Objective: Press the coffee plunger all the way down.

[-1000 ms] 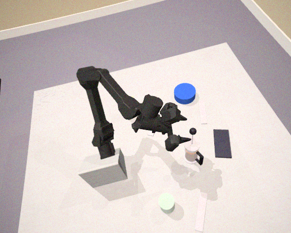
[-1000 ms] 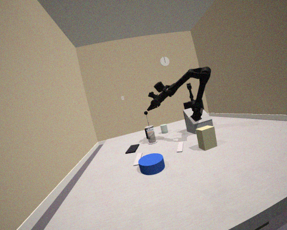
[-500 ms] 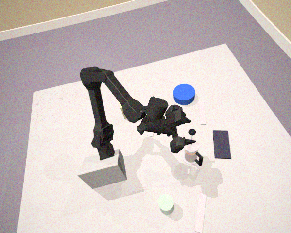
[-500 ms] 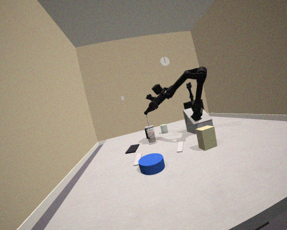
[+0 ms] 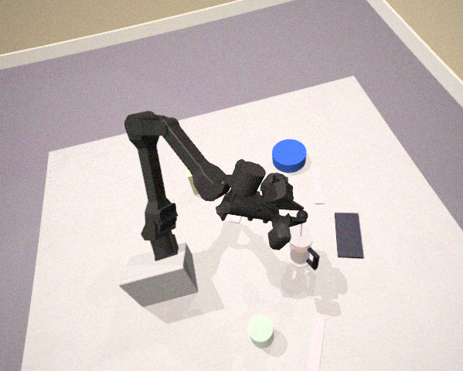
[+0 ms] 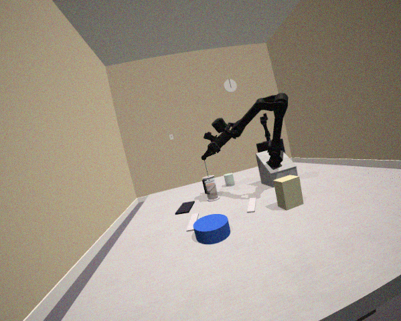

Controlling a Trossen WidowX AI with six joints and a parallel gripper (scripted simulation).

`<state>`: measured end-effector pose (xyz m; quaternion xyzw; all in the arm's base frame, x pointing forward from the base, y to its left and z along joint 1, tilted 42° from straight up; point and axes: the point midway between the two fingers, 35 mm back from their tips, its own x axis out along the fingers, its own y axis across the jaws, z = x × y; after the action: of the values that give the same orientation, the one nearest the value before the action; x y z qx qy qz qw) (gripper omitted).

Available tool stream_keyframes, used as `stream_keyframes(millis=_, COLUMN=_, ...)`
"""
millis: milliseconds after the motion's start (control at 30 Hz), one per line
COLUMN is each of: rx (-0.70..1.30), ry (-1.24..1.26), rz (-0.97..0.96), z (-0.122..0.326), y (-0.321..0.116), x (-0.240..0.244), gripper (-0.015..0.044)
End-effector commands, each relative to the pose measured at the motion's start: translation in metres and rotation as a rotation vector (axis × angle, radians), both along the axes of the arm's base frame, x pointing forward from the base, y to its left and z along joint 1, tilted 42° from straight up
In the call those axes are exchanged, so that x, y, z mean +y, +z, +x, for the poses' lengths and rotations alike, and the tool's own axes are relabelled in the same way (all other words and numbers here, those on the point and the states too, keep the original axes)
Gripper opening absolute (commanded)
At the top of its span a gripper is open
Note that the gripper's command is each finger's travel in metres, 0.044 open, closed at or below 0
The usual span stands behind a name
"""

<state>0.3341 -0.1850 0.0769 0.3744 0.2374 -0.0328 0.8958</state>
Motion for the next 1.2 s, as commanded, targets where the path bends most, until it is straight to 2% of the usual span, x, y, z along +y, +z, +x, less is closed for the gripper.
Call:
stream_keyframes(millis=0, rx=0.001, ry=-0.006, rz=0.001, z=0.0, y=0.0, x=-0.001, gripper=0.0115)
stream_keyframes(millis=1167, rx=0.004, ry=-0.005, rz=0.0, z=0.011, y=-0.035, x=0.024, gripper=0.0115)
